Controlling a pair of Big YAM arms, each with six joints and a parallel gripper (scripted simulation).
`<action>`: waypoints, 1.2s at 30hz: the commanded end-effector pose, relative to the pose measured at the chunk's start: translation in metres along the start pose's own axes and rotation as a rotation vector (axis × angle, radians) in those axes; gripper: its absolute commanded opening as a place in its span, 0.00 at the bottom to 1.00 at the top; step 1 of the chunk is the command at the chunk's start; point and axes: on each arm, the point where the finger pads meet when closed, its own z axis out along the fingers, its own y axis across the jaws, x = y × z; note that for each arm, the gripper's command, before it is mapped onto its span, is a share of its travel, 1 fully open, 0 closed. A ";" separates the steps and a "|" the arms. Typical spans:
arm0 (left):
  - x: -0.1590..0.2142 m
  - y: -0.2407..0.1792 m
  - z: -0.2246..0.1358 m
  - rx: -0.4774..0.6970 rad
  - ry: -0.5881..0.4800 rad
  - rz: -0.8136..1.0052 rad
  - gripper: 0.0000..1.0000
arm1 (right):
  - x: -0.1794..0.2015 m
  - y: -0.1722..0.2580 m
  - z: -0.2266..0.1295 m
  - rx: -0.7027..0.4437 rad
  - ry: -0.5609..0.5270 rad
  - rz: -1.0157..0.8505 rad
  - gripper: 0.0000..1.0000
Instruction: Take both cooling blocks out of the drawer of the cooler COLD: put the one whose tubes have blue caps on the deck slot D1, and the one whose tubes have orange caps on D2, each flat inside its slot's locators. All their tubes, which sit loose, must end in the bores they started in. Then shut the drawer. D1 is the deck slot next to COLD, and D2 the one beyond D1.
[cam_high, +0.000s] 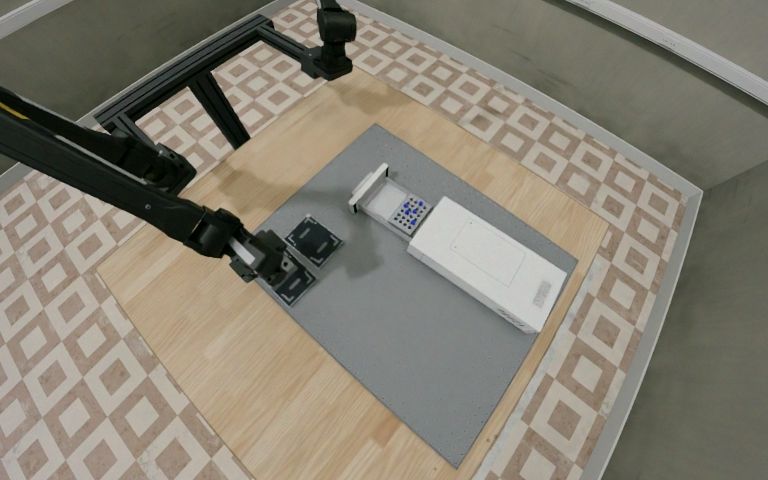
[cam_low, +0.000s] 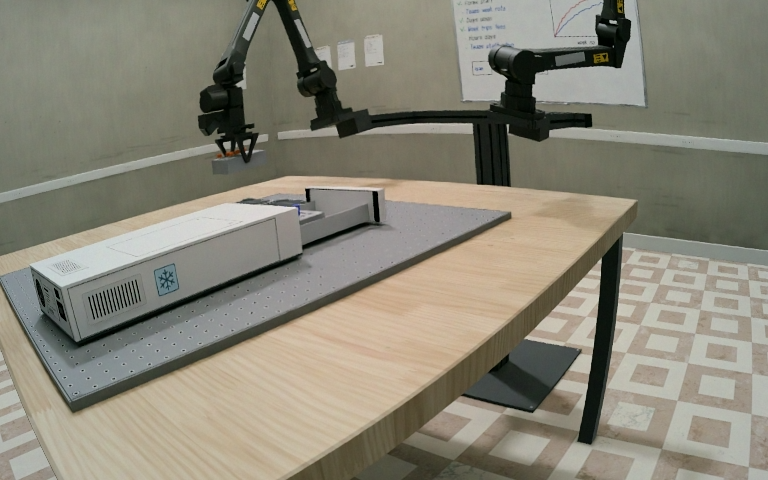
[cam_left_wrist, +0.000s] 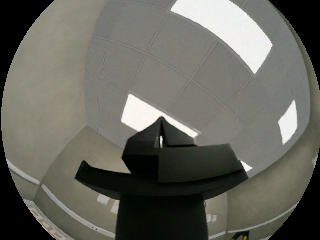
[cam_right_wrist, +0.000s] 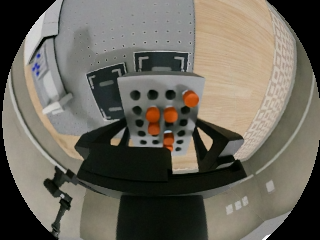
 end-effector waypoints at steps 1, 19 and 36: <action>0.024 0.001 0.008 0.002 0.035 -0.002 0.00 | -0.036 0.004 -0.036 -0.017 -0.101 0.003 0.00; 0.024 0.001 0.008 0.002 0.035 -0.002 0.00 | -0.042 -0.002 0.015 -0.012 -0.077 0.011 0.00; 0.024 0.001 0.008 0.002 0.035 -0.002 0.00 | -0.049 0.010 0.041 -0.010 -0.070 -0.020 0.00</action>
